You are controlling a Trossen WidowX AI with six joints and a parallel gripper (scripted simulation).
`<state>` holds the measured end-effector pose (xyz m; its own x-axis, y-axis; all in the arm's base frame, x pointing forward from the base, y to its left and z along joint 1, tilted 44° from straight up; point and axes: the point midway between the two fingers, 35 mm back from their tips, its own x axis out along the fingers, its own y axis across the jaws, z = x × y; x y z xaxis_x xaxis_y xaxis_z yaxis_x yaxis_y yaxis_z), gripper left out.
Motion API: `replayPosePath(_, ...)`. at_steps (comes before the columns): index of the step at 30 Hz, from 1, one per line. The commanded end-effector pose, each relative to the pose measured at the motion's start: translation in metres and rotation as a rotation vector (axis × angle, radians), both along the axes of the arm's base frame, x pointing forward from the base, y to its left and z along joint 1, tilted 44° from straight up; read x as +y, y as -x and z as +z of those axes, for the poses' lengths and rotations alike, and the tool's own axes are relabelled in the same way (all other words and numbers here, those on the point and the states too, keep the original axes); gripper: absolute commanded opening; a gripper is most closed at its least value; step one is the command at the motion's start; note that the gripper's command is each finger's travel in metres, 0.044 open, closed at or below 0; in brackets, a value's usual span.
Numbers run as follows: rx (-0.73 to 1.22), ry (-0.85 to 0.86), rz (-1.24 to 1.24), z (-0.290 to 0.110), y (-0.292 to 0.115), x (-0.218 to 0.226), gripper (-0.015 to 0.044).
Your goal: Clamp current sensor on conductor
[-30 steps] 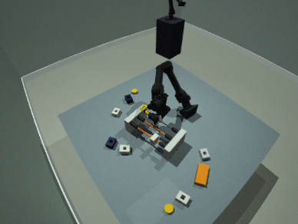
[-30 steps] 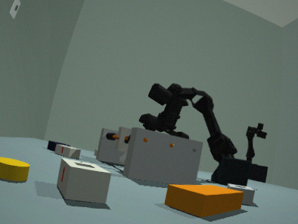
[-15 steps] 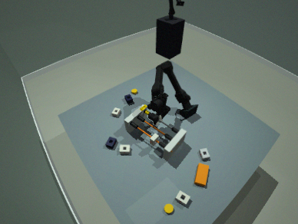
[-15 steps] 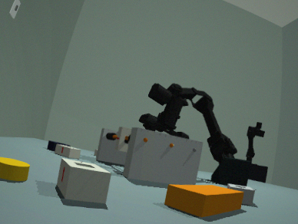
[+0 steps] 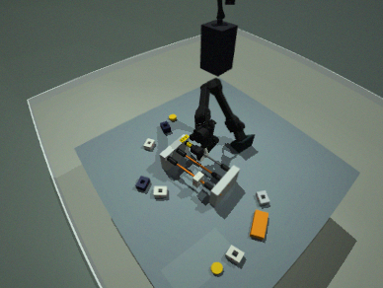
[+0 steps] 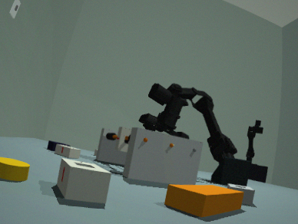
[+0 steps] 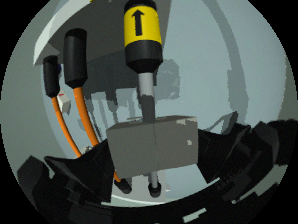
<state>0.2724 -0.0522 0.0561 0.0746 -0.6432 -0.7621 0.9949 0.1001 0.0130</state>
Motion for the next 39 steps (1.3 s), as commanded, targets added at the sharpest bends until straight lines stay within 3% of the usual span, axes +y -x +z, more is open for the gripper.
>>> replayPosePath(1, -0.004, 0.006, 0.0, 0.0012, -0.0008, -0.0006, 0.0)
replayPosePath(38, -0.004, 0.006, 0.0, 0.0012, -0.0008, -0.0006, 0.0)
replayPosePath(39, 0.0, 0.0, 0.0, 0.0, 0.0, 0.0, 0.0026)
